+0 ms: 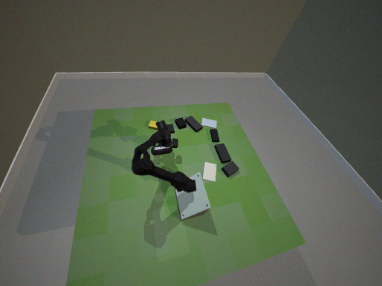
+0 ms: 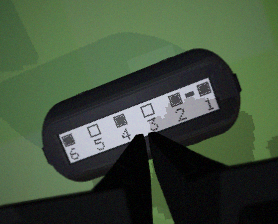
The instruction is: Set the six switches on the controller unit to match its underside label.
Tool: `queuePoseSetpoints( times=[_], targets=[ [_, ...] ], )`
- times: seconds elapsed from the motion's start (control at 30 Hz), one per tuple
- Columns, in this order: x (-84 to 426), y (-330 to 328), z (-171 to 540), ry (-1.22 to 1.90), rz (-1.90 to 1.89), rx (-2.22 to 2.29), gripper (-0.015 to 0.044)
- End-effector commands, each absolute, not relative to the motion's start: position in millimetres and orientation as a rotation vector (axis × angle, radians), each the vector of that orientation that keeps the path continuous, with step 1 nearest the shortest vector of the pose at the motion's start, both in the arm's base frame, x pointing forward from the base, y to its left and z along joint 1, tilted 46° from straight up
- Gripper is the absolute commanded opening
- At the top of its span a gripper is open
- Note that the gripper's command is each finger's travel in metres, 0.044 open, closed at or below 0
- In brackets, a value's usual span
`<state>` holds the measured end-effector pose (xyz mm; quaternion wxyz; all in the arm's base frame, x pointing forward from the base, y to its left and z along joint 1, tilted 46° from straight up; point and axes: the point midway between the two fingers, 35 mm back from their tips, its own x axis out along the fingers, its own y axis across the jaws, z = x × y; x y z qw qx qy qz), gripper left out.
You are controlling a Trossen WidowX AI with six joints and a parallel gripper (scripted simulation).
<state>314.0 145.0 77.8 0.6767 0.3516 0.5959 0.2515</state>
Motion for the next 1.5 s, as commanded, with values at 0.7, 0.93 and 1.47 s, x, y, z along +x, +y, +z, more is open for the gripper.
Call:
queuePoseSetpoints(
  times=[0.7,0.93,1.47],
  targets=[
    [309,139,84,1.132,0.749,0.555,0.0026],
    [318,154,95,1.437,0.452,0.929,0.021],
    [322,189,125,1.877,-0.618,1.589,0.044]
  ],
)
